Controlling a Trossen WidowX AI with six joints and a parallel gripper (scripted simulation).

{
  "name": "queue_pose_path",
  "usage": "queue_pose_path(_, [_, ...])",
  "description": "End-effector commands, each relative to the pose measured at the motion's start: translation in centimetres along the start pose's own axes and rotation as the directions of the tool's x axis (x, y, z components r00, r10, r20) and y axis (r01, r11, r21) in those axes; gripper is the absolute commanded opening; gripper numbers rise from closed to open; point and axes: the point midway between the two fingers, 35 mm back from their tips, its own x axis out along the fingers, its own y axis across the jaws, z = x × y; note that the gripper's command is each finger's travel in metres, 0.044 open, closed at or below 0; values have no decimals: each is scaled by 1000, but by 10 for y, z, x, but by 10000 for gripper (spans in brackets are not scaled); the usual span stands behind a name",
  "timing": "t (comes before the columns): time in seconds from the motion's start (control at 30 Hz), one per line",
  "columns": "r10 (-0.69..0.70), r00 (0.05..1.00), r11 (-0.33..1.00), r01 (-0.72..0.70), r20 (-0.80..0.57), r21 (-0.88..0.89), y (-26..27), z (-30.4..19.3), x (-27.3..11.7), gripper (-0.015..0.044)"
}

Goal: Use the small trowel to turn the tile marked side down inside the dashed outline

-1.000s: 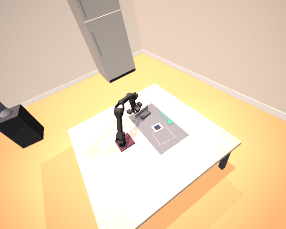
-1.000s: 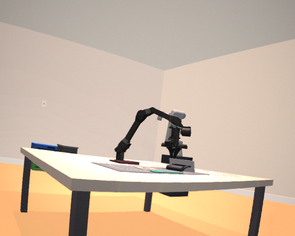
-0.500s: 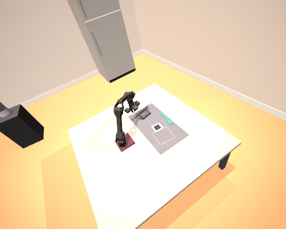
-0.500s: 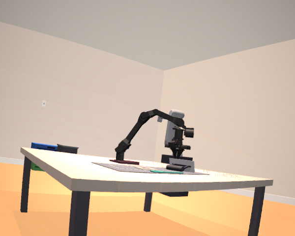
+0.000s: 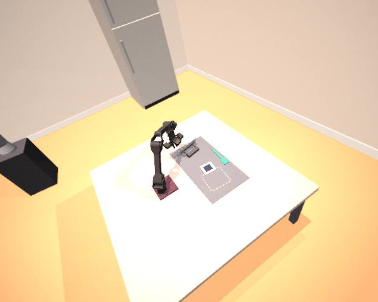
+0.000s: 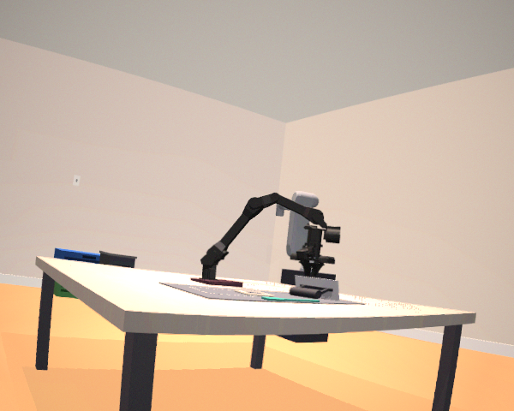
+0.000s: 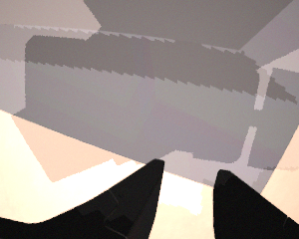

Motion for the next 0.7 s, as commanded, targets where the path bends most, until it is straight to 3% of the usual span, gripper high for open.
queue_pose_path(0.0, [0,1000,1000,0,-1,1,0,2,-9,100])
queue_pose_path(0.13, [-1,1000,1000,1,-4,2,0,6,-29,100])
queue_pose_path(0.53, [7,1000,1000,-7,-5,5,0,6,-30,100])
queue_pose_path(0.67, [7,1000,1000,-7,-5,5,0,6,-31,0])
